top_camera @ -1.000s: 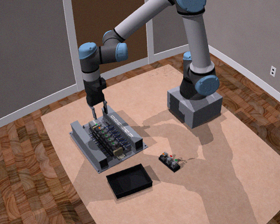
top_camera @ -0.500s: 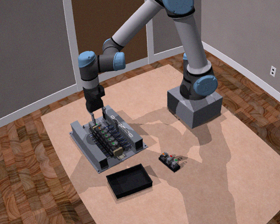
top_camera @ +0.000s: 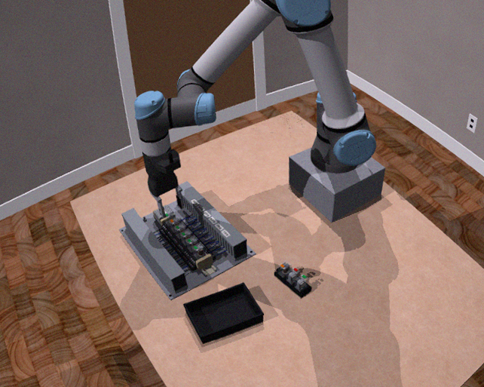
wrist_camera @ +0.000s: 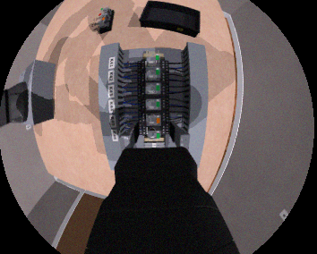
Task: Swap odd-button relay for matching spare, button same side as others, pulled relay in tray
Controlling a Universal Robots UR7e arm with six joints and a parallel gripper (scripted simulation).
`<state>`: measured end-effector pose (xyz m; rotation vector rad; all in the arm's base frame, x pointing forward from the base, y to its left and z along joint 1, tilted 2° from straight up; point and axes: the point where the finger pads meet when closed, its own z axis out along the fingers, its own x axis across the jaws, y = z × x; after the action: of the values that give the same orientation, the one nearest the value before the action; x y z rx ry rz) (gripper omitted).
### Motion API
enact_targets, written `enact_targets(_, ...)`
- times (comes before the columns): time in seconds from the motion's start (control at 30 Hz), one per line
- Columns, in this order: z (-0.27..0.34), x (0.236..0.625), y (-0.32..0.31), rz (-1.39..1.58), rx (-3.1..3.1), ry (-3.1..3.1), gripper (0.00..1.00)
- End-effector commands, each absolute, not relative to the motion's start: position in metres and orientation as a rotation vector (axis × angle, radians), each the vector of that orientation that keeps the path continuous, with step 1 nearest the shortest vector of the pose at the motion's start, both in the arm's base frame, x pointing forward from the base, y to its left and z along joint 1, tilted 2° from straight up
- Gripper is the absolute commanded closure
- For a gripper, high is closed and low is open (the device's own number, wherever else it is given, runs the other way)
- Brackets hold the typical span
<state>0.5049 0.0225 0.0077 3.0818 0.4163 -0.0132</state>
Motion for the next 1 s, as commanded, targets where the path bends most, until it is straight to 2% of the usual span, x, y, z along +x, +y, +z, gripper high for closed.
enact_targets(0.0, 0.008, 0.506, 0.022, -0.01, 3.081, 0.416, 0.0)
enact_targets(0.97, 0.019, 0.504, 0.028, -0.01, 3.081, 0.416, 0.0)
